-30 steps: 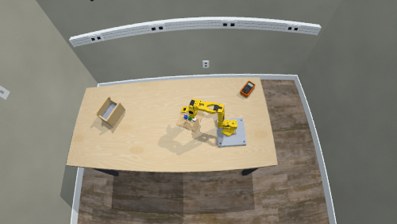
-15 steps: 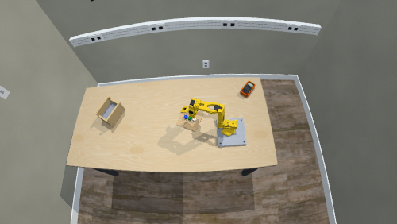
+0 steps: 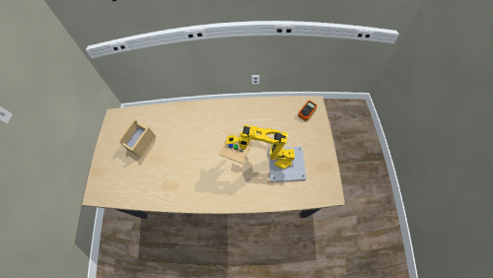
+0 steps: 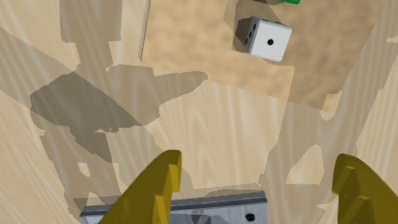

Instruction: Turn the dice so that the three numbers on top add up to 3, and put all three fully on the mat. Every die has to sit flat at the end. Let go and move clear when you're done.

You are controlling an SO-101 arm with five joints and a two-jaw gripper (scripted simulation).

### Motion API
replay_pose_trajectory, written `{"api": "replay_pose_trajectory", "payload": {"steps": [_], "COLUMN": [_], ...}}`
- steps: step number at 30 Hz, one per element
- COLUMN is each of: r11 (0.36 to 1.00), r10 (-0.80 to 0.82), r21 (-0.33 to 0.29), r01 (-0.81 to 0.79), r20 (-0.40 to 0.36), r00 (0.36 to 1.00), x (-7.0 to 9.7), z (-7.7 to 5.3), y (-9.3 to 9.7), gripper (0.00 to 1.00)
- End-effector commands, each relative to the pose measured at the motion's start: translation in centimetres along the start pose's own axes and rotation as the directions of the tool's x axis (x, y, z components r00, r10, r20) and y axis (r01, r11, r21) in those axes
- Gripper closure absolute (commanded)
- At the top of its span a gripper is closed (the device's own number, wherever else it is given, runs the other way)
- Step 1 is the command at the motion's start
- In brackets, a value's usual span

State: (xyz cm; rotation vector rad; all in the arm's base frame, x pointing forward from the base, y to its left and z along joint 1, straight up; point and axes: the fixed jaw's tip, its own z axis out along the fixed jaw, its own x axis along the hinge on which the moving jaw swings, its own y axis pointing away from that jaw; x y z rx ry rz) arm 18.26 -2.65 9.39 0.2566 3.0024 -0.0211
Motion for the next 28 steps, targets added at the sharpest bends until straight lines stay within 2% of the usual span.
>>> {"api": "replay_pose_trajectory", "payload": {"steps": [1,8,28], "r11": [0.996,0.987,0.986], "r10": [-0.086,-0.158,-0.161], "r21": [-0.008,-0.013,-0.013], "r01": [0.087,0.16,0.163], "r20": [0.048,0.09,0.092], "r00": [0.995,0.983,0.983], "x": [1.2,2.3,2.3], "z": [-1.5,-2.4,-2.4], "y": [1.2,2.1,2.1], "gripper": [0.71,0.71,0.71]}}
